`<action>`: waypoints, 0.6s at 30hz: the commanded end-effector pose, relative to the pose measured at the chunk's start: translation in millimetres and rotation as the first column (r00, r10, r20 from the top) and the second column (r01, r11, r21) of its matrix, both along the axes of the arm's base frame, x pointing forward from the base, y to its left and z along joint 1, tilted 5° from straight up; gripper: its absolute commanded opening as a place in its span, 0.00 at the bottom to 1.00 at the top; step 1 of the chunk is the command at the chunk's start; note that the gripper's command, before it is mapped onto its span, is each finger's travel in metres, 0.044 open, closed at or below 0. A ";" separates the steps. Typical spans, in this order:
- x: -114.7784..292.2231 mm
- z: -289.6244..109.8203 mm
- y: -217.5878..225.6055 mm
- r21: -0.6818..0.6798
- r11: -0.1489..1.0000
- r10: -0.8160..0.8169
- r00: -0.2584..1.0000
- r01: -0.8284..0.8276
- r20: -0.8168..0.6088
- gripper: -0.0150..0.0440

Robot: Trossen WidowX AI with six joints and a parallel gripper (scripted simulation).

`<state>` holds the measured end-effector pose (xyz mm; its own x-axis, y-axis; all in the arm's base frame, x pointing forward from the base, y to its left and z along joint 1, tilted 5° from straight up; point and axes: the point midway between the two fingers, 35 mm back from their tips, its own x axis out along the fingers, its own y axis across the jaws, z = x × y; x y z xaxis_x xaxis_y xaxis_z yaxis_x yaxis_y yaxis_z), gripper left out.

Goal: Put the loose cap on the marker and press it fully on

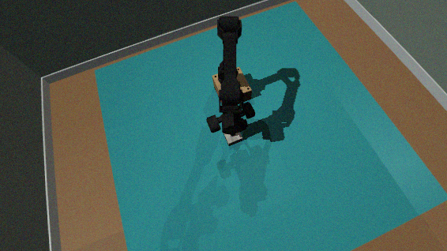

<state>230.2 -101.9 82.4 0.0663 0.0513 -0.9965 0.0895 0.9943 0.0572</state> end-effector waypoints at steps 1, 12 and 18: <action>0.6 -3.7 0.6 0.003 1.000 -0.006 1.000 0.006 0.001 0.25; 1.7 -20.1 1.6 0.003 1.000 -0.006 1.000 0.006 0.001 0.25; 2.2 -28.7 2.1 0.004 1.000 -0.006 1.000 0.006 0.001 0.25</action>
<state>232.0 -100.7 59.4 0.0678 0.0510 -0.9964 0.0898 0.9943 0.0570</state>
